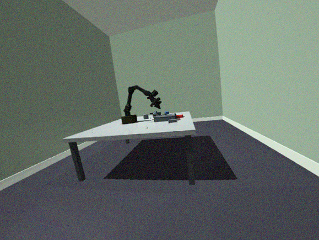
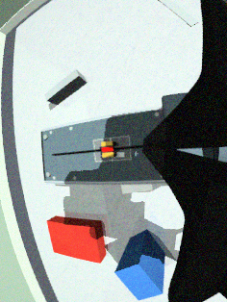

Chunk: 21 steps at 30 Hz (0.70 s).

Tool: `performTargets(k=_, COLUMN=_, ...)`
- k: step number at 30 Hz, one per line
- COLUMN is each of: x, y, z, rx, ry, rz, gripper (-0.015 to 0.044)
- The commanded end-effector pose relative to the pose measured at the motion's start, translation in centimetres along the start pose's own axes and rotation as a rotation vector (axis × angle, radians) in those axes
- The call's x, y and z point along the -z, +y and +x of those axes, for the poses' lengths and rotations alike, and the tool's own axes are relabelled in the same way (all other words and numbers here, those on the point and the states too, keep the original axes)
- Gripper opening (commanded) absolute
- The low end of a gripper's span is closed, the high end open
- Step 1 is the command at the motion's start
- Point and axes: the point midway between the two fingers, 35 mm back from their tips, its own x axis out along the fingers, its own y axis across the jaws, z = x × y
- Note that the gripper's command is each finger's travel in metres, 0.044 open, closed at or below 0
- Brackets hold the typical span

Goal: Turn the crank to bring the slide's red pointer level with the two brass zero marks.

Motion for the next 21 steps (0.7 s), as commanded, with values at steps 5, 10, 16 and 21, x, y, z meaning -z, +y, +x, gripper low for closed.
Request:
performTargets(k=5, x=0.0, y=0.0, z=0.0, rx=0.0, ry=0.0, rz=0.0, gripper=0.0079)
performTargets(k=10, x=0.0, y=0.0, z=0.0, rx=0.0, ry=0.0, rz=0.0, gripper=0.021)
performTargets(k=16, x=0.0, y=0.0, z=0.0, rx=0.0, ry=0.0, rz=0.0, gripper=0.0367)
performTargets(k=21, x=0.0, y=0.0, z=0.0, rx=0.0, ry=0.0, rz=0.0, gripper=0.0414)
